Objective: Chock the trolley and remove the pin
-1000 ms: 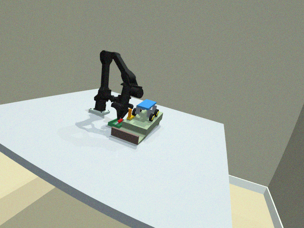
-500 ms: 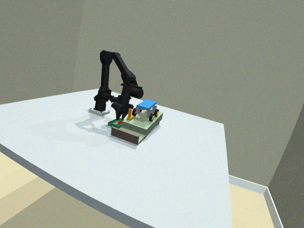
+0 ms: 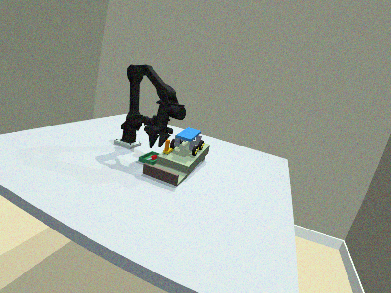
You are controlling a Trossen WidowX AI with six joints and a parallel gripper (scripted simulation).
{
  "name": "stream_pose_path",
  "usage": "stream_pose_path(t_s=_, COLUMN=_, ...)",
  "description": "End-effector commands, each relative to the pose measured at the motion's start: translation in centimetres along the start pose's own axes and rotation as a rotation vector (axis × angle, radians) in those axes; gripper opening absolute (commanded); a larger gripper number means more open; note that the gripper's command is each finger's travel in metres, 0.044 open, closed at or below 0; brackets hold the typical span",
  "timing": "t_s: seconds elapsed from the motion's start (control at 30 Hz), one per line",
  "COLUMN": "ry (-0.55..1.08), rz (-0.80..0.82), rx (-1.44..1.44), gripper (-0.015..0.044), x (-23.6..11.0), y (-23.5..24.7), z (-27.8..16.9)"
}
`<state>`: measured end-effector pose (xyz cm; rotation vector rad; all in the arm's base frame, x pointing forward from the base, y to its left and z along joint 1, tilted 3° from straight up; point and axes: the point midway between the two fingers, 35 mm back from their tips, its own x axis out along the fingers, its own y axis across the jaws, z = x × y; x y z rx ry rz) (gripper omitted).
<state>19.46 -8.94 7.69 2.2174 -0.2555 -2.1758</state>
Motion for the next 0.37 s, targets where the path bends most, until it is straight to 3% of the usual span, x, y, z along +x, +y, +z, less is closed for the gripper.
stream_pose_path(t_s=0.0, ry=0.003, rz=0.003, rx=0.001, gripper=0.0440, x=-1.1, y=0.2, z=0.0)
stream_pose_path(t_s=0.33, ry=0.003, rz=0.004, rx=0.001, gripper=0.0440, x=-4.2, y=0.7, z=0.0)
